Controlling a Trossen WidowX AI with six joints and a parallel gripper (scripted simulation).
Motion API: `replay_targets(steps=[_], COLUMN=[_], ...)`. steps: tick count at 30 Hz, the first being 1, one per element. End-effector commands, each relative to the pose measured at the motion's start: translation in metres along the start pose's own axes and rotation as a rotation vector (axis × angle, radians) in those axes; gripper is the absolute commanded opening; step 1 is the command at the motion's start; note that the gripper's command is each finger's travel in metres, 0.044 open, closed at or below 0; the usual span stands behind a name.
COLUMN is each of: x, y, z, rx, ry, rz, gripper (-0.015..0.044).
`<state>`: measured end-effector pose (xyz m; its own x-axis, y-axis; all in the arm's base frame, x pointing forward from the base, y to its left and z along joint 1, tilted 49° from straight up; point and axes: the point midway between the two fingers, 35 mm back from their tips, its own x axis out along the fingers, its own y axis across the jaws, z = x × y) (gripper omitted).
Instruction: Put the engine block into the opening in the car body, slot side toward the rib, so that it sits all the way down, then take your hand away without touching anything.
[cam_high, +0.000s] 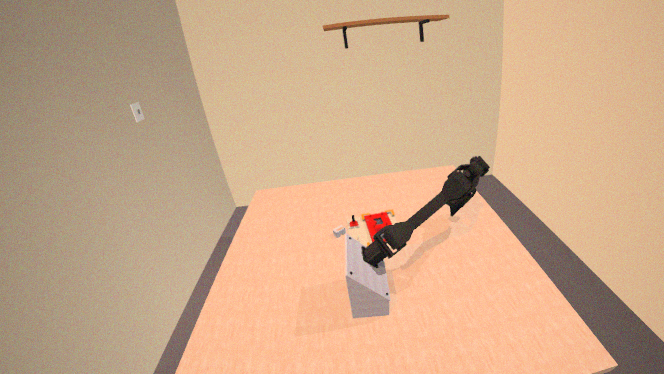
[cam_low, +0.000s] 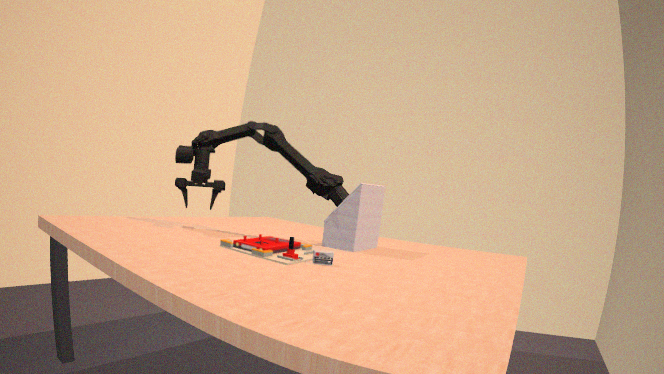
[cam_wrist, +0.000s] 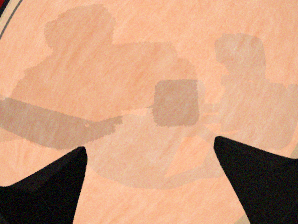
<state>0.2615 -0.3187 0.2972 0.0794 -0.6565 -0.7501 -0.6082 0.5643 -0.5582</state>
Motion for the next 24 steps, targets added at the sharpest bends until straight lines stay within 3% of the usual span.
replay_targets(steps=[1,12,24], x=[0.018,0.049,0.053], y=[0.014,0.098,0.251], z=[0.068,0.228,0.347], rx=[-0.003,0.038,0.039], ry=[-0.035,-0.021,0.089], rz=[0.053,0.172,0.15], gripper=[0.044,0.044,0.044])
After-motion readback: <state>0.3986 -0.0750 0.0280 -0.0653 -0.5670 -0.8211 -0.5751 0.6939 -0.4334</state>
